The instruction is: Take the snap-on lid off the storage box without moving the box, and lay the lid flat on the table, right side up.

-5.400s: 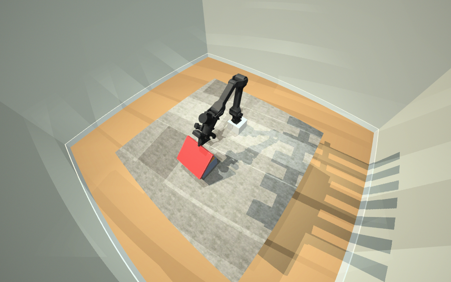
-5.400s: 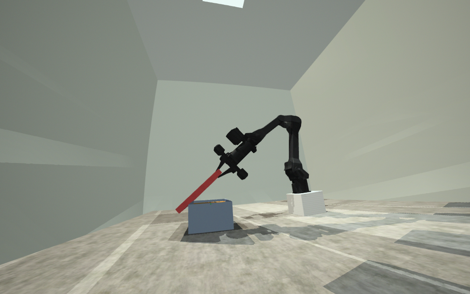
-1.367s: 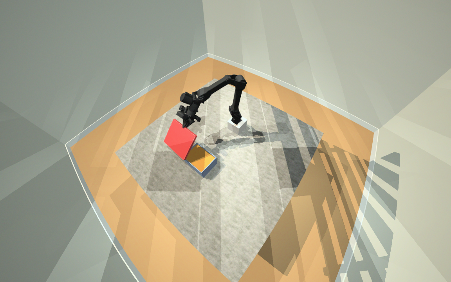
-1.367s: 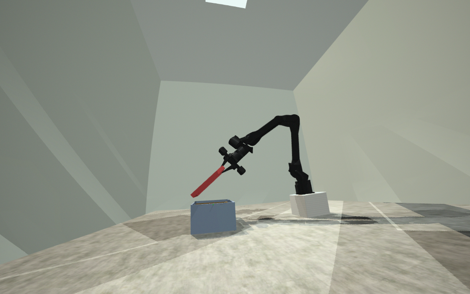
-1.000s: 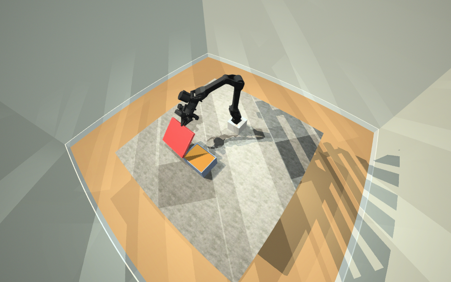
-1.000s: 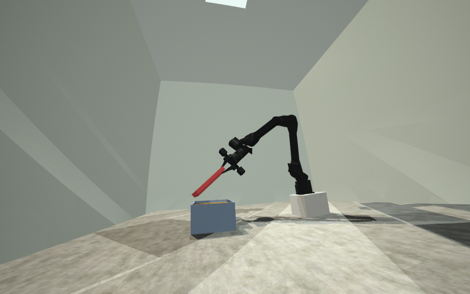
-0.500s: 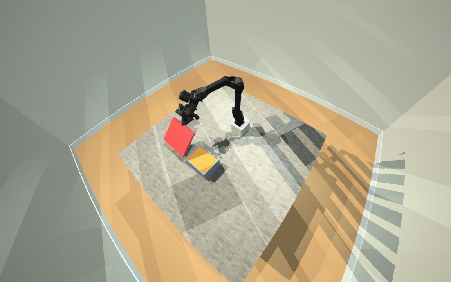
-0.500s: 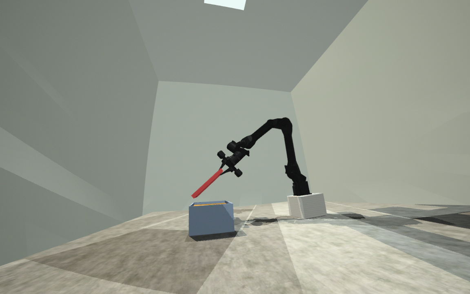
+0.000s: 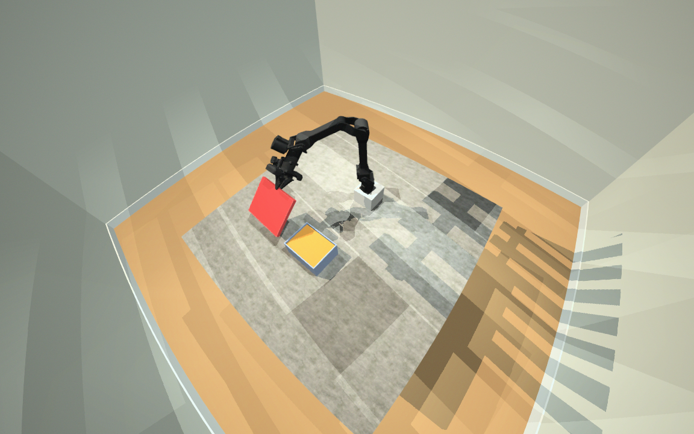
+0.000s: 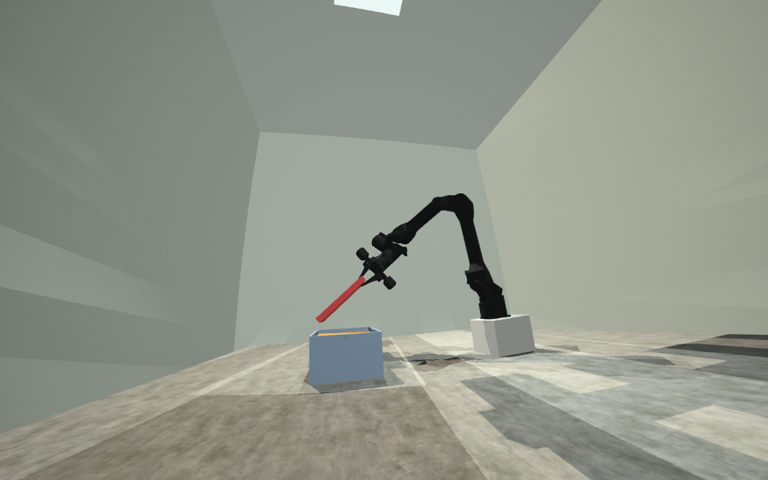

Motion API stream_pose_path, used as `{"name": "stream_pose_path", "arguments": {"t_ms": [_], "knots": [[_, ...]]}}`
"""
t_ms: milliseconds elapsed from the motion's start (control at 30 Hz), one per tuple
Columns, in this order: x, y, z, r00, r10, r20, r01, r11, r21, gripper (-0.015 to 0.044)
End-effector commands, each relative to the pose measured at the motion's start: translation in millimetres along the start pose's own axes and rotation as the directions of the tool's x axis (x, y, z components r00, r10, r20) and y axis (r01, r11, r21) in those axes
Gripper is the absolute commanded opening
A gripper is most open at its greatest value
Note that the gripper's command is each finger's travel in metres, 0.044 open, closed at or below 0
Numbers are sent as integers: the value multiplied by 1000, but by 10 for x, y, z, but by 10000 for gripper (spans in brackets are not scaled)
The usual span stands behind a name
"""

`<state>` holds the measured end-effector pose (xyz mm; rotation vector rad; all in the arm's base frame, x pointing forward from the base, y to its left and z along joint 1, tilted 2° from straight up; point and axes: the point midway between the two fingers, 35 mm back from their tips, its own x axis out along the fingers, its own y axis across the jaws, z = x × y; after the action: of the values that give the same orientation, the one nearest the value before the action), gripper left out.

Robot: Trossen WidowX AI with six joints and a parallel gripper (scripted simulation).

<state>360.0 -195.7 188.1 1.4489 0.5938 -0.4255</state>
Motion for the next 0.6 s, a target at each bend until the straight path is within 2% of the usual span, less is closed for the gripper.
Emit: {"name": "stream_pose_path", "arguments": {"t_ms": [0,567], "knots": [[-26,34,94,1000,12,-2,-12,1000,-11,0],[-63,9,430,1000,12,0,-12,1000,-13,0]]}}
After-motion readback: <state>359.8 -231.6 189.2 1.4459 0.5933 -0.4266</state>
